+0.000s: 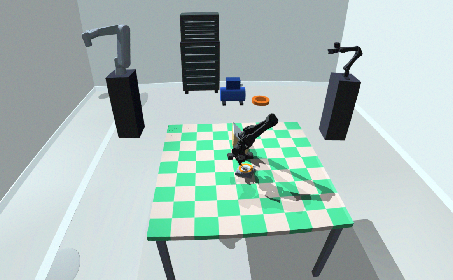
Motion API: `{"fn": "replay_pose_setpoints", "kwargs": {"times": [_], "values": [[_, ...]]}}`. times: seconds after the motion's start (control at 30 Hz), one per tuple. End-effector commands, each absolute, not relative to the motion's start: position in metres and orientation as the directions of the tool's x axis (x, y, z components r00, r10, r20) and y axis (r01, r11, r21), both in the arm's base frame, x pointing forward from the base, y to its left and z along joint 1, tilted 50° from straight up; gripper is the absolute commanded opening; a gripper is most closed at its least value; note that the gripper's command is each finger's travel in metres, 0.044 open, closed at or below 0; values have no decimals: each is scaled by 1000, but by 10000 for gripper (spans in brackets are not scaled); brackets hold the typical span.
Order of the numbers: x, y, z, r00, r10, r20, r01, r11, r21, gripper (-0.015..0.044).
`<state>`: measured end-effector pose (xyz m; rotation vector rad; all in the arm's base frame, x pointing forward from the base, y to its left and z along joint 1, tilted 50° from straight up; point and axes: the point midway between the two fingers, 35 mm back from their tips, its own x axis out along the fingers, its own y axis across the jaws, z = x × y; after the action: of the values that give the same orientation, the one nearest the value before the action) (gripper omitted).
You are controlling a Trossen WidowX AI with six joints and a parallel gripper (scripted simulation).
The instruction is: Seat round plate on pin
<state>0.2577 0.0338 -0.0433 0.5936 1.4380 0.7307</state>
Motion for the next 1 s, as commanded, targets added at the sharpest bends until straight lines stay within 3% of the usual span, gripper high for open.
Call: {"fn": "replay_pose_setpoints", "kwargs": {"times": [0.0, 0.97], "values": [[249, 39, -43, -24, 758, -652, -84, 648, 757, 0], [234, 47, -27, -25, 758, -652, -83, 648, 757, 0]]}}
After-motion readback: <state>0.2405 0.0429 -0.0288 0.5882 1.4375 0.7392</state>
